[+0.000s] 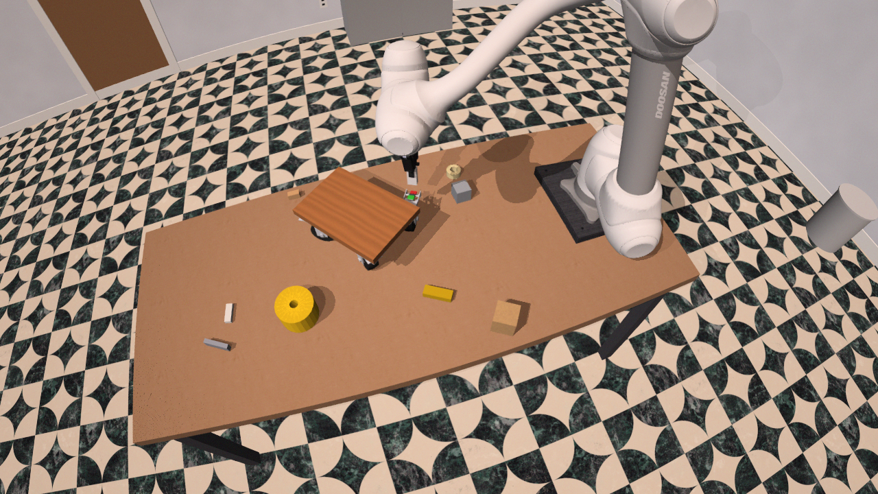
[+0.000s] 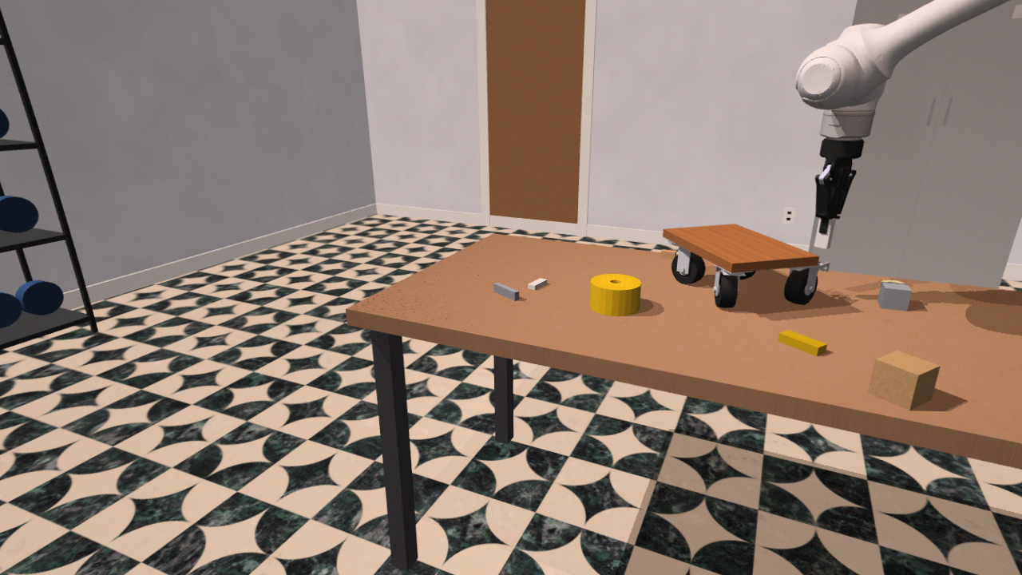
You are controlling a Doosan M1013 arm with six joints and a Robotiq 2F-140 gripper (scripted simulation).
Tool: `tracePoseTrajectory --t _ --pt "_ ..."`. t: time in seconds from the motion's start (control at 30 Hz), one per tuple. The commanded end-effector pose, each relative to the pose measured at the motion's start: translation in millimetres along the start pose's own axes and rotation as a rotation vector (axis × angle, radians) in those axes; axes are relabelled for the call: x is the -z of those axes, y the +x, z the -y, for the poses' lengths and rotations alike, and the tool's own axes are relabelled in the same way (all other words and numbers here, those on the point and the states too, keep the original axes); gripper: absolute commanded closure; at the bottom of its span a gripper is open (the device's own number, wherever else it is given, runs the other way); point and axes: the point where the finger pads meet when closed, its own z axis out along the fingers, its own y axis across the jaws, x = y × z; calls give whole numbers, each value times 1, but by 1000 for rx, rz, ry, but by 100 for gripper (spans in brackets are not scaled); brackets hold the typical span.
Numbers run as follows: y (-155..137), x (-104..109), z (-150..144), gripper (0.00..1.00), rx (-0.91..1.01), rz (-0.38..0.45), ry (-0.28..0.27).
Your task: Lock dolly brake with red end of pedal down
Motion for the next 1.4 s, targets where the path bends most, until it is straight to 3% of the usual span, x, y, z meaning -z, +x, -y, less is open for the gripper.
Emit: tracePoseTrajectory --t 0.0,0.37,1.37 --pt "0 3 0 100 0 0 0" --pt "0 44 0 100 0 0 0" --pt "0 45 0 100 0 0 0"
